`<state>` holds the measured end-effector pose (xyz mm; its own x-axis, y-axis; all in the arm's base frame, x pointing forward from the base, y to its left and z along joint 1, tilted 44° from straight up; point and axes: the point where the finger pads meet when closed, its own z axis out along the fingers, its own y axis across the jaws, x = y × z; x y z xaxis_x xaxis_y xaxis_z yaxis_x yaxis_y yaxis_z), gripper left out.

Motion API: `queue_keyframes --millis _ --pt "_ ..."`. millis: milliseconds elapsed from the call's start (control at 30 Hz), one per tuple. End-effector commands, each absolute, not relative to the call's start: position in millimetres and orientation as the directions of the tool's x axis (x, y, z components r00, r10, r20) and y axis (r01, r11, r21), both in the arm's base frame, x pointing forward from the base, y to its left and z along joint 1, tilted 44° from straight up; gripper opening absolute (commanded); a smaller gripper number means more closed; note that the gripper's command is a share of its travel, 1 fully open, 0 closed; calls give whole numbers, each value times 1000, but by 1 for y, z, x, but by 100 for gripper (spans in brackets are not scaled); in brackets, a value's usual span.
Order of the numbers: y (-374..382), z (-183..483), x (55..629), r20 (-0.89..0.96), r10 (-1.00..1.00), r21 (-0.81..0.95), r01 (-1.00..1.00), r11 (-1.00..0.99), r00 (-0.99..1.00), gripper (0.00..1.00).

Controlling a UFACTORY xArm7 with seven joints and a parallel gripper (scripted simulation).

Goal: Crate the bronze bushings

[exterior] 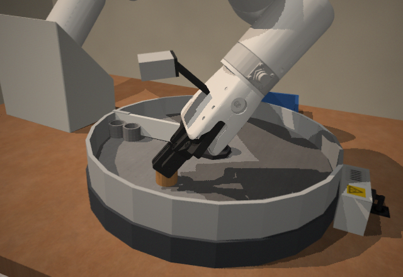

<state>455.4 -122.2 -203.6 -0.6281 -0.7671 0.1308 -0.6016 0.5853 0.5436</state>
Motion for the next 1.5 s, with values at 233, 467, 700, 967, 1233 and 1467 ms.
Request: queue_keyframes --millis 233,467,700,967,1233,1467 --pt "-126 -204 482 132 -766 545 -599 586 -629 0" --pt "-126 -204 485 132 -766 545 -599 586 -629 0" --pt "-123 -201 507 132 -766 545 -599 586 -629 0" --pt "-123 -201 508 132 -766 545 -599 586 -629 0" --pt "-123 -201 508 132 -766 545 -599 586 -629 10" --pt "-123 -201 508 132 -766 545 -599 586 -629 10"
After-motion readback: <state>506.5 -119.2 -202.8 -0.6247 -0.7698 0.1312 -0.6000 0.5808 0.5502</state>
